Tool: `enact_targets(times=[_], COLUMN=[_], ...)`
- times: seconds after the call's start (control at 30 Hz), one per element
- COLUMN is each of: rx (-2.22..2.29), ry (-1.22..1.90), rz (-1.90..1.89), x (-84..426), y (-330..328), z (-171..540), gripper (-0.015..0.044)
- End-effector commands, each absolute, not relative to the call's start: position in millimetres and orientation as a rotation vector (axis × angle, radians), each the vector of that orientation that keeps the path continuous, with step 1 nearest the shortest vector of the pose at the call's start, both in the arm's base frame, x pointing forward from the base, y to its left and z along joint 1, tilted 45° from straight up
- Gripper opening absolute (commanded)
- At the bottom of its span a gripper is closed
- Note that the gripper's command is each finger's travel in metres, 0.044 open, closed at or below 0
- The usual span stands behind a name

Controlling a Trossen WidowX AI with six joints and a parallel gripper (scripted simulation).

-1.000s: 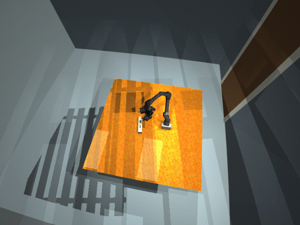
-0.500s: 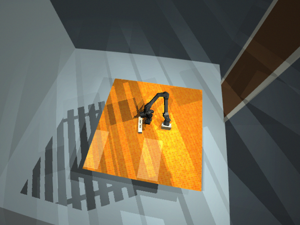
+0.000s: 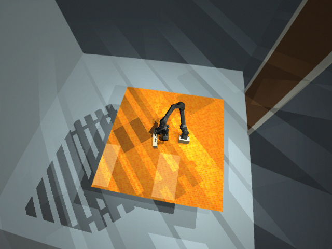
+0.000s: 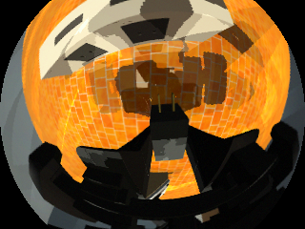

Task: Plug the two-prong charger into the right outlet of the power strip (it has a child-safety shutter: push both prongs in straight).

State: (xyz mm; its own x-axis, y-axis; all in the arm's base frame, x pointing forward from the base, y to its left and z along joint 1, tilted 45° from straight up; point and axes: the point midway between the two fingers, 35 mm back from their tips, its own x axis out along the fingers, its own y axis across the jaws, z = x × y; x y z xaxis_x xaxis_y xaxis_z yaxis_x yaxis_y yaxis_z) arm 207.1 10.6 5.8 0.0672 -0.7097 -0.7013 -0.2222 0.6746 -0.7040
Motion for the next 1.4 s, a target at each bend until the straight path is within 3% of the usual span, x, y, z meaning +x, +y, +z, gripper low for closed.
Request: enact_targets(times=[0.0, 1.37], rx=[-0.829, -0.849], ry=[1.503, 1.508], rz=[-0.418, -0.402], x=[208.9, 251.7], y=[12.9, 26.3], z=[2.9, -4.0], gripper=[0.0000, 0.0000])
